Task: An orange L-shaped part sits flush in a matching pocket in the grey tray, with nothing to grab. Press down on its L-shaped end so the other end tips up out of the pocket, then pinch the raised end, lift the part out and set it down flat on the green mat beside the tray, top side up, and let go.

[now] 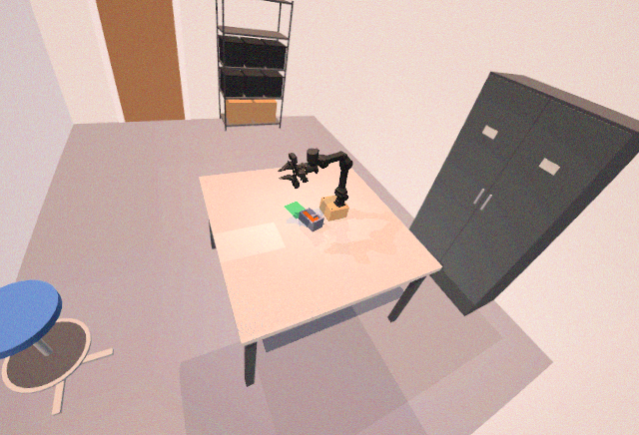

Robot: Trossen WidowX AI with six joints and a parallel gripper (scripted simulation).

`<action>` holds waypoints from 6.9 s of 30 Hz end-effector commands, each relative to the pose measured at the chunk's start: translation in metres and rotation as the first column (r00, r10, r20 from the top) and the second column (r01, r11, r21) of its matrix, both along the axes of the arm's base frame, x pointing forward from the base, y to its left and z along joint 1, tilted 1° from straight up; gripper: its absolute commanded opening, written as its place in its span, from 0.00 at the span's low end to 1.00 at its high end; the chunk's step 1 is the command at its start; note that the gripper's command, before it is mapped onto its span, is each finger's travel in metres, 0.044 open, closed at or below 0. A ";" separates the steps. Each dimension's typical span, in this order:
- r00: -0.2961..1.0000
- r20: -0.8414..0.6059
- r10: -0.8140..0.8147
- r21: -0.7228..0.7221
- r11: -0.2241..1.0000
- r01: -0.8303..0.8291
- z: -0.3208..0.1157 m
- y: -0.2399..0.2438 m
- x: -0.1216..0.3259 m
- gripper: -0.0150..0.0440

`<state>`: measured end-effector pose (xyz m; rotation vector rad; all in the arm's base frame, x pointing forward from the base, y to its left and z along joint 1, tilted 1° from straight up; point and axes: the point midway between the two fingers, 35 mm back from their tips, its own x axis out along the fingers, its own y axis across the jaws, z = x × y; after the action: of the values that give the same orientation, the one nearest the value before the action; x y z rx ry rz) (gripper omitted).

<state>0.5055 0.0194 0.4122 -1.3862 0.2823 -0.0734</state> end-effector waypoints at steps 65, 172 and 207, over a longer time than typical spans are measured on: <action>0.252 -0.963 -0.093 0.219 0.269 0.938 -0.413 0.038 -0.273 0.56; 0.208 -0.965 -0.159 0.212 -0.012 0.977 -0.331 0.025 -0.270 0.73; -0.088 -0.963 -0.255 0.224 -0.937 0.268 -0.359 -0.038 -0.256 0.73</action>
<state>0.2530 -0.0175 0.0652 1.1459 1.2367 -1.1250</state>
